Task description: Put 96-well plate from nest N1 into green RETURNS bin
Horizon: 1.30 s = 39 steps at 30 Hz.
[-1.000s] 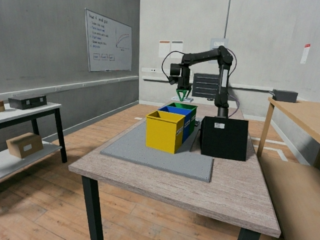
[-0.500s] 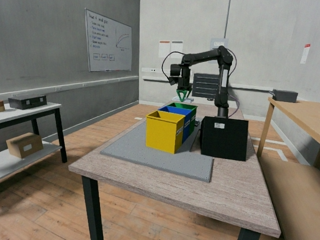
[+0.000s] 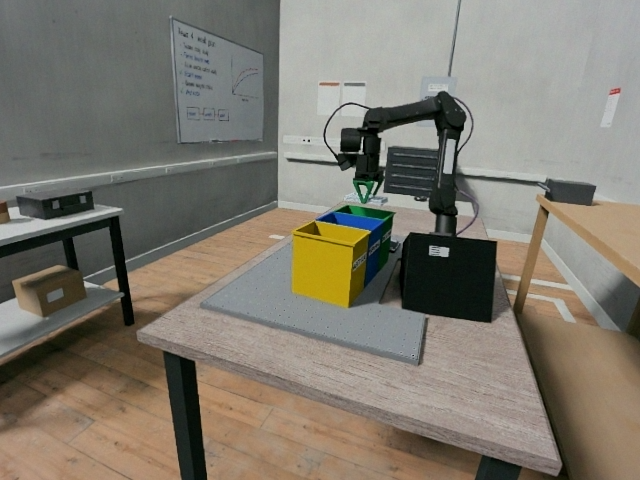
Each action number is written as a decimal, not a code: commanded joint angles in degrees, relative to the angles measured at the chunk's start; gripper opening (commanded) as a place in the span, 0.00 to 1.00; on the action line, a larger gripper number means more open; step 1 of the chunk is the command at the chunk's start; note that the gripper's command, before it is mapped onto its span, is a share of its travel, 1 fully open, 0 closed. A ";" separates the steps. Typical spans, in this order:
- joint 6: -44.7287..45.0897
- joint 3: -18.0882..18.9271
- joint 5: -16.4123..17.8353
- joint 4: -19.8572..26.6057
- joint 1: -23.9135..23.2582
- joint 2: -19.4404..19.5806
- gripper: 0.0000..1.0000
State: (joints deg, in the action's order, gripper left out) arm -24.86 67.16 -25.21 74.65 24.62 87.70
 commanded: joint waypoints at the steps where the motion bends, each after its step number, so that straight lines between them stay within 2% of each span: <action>1: 0.31 1.02 -0.56 -1.50 0.78 -0.24 0.00; 14: 2.75 -5.10 -0.68 -6.96 -1.91 1.00 0.00; 27: 3.90 -4.85 -0.69 -9.52 -2.25 -0.95 0.00; 31: 3.41 -3.44 -0.67 -7.64 -2.04 -0.66 0.00; 39: 3.52 -4.40 -0.68 -7.54 -2.17 -0.78 0.00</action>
State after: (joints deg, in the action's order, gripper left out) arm -21.82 62.00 -25.41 66.92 21.69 88.71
